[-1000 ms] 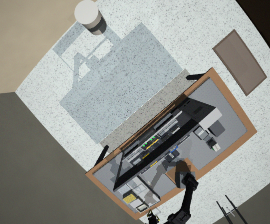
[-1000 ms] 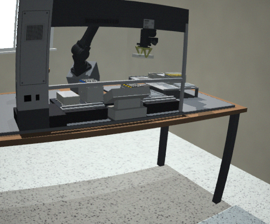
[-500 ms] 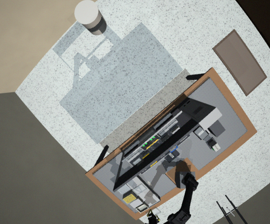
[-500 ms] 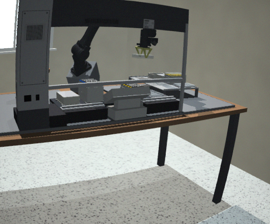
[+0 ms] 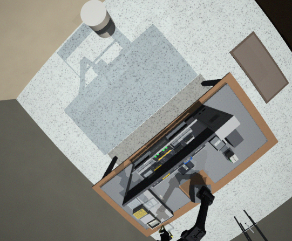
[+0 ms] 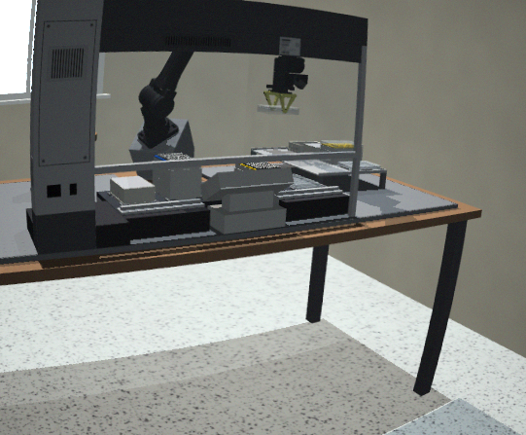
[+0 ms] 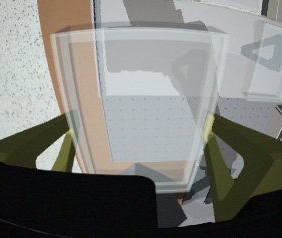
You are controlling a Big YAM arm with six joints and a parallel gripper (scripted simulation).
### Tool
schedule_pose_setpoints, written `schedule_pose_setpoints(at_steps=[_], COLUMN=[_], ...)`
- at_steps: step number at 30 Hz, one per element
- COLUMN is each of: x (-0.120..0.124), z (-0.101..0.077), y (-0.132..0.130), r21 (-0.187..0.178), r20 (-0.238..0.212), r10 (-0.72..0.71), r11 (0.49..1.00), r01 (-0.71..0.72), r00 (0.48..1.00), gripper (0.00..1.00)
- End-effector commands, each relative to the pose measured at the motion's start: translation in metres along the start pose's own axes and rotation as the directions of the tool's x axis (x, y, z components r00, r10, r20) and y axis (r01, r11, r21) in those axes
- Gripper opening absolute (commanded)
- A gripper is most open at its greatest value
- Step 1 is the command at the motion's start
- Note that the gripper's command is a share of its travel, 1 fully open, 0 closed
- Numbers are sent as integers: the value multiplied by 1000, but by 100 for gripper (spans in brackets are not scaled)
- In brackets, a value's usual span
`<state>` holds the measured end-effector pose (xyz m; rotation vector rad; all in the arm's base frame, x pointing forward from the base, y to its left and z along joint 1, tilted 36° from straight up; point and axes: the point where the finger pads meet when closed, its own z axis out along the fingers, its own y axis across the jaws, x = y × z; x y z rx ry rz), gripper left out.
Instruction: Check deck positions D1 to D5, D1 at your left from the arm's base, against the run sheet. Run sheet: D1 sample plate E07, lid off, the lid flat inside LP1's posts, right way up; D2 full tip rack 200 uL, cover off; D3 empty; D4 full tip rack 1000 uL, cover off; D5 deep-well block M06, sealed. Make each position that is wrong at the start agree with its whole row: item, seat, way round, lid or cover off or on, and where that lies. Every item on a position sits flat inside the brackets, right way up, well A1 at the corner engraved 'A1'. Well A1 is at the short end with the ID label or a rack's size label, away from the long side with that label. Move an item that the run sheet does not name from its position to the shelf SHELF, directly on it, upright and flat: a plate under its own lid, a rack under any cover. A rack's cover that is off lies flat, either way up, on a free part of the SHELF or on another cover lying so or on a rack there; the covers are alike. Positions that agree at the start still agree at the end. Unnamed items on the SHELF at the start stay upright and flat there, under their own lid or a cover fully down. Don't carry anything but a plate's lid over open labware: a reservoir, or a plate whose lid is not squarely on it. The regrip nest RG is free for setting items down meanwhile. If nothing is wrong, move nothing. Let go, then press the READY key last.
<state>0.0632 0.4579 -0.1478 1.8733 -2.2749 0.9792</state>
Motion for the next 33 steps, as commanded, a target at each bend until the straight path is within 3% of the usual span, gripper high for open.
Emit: schedule_pose_setpoints(at_steps=[1,33], x=[-31,-33], z=[-29,-30], y=[-7,-8], r21=[-23,-23], r20=[69,70], r10=[28,28], r11=[999,999], r01=[-26,-27], r00=[997,997], gripper=[0,0])
